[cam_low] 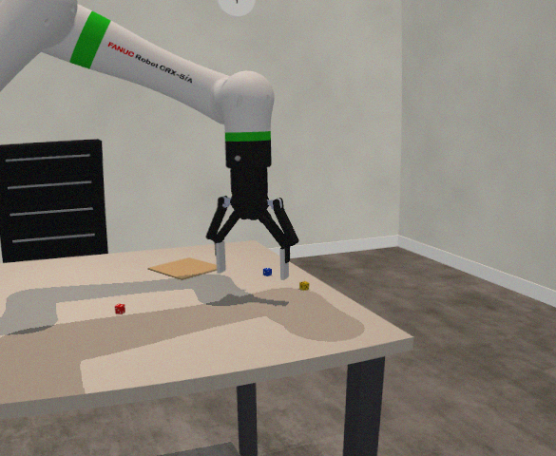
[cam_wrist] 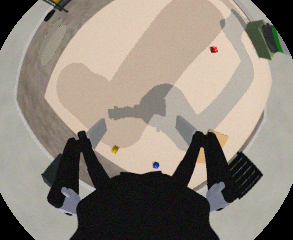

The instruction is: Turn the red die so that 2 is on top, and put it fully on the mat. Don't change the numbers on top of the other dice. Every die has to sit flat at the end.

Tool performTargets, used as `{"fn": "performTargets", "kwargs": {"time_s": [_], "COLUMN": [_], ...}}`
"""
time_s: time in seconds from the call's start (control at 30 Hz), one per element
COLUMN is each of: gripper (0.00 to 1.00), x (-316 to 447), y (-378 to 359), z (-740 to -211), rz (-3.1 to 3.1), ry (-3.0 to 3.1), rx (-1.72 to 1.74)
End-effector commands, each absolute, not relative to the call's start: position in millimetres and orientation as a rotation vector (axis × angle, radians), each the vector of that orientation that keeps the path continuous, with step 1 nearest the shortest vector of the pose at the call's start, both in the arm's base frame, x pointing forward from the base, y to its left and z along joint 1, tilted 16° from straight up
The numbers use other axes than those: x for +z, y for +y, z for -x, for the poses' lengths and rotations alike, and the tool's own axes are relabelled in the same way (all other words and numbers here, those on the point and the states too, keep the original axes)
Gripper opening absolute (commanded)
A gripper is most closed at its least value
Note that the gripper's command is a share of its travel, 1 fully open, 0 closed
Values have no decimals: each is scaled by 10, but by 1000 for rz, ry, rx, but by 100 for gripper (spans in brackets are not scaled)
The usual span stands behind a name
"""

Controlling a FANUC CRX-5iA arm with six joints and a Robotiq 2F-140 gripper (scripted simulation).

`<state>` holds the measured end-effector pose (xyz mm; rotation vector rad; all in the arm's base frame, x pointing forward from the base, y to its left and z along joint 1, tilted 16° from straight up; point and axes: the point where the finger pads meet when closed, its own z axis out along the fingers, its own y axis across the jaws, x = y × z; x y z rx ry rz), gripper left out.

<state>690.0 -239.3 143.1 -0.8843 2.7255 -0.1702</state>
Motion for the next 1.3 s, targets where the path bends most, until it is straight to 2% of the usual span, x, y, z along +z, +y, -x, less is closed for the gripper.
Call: {"fn": "performTargets", "kwargs": {"time_s": [0.0,0.37,1.27], "gripper": [100,100,100], "x": [1530,1694,1771], "y": [-2454,-2539,-2579], "z": [-7266,-7832,-8097], "rz": [890,890,890], "ry": [2737,2737,2737], "rx": [-151,-151,-151]}}
